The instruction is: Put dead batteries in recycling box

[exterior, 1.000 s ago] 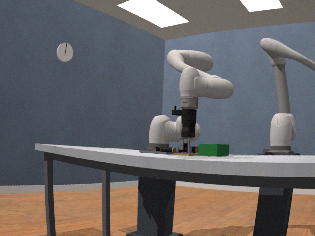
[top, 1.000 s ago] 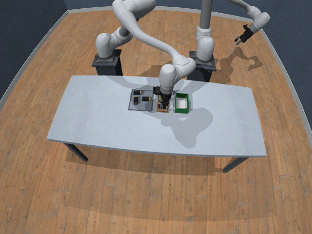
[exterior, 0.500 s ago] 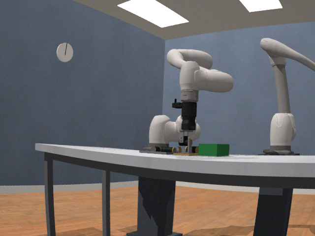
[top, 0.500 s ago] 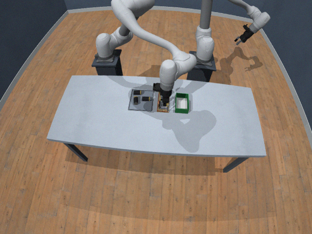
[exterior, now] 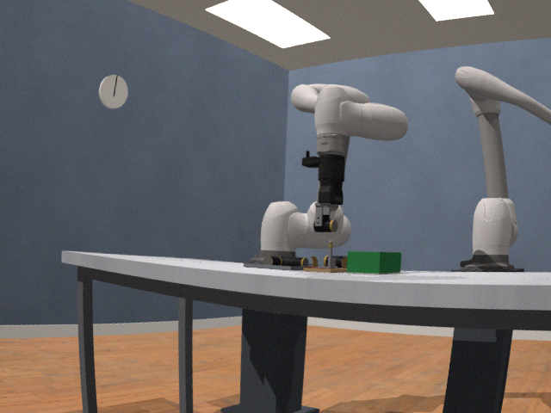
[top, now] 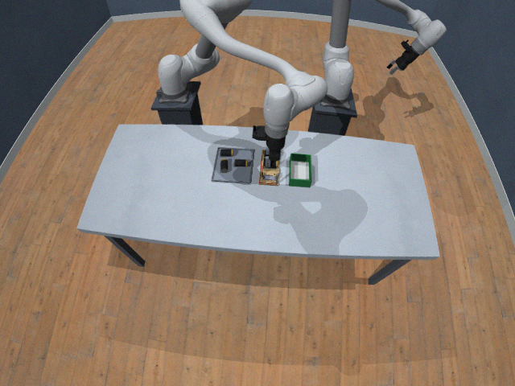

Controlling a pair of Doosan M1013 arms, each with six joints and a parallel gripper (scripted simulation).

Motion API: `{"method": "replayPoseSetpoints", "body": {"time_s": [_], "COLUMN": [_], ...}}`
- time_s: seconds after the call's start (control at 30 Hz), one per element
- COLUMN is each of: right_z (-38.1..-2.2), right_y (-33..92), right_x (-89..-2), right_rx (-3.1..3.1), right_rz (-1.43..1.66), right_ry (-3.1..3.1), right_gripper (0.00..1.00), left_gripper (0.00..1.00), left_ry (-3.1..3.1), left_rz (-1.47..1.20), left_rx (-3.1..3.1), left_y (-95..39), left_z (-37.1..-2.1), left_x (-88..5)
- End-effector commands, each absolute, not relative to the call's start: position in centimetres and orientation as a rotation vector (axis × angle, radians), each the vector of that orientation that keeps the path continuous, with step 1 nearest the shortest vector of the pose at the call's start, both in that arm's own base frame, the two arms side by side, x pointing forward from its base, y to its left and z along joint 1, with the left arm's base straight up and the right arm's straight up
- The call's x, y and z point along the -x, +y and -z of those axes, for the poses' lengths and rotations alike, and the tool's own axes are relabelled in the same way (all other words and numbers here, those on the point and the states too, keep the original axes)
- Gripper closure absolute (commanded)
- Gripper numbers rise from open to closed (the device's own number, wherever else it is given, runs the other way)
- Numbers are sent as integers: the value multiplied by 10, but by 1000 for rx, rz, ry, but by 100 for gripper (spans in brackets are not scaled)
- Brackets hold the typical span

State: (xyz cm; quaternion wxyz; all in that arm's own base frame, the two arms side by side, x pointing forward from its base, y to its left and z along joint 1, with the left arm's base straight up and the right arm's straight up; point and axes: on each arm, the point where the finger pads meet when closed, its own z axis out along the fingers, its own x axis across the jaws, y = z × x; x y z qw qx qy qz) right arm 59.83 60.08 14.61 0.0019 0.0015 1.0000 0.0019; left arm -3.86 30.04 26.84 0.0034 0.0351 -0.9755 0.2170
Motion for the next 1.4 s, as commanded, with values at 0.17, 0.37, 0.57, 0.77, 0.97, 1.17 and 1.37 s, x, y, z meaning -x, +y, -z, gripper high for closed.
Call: {"method": "replayPoseSetpoints", "body": {"time_s": [0.17,0.37,0.57,0.77,0.97,1.17,1.37], "right_z": [-162,-162,-162,-162,-162,-162,-162], "right_y": [600,555,497,472,472,472,472], "right_x": [-598,-596,-594,-593,-593,-593,-593], "right_rx": [-4,-5,-5,-5,-5,-5,-5], "right_rz": [-4,-3,-3,-3,-3,-3,-3], "right_ry": [3140,3140,3140,3140,3140,3140,3140], "right_gripper": [43,43,43,43,43,43,43], "left_gripper": [0,0,0,0,0,0,0], "left_ry": [-3058,-3058,-3058,-3058,-3058,-3058,-3058], "left_rz": [-678,-678,-678,-678,-678,-678,-678], "left_rx": [-110,-110,-110,-110,-110,-110,-110], "left_y": [301,301,301,301,301,301,301], "left_z": [-269,-269,-269,-269,-269,-269,-269], "left_x": [39,39,39,39,39,39,39]}}
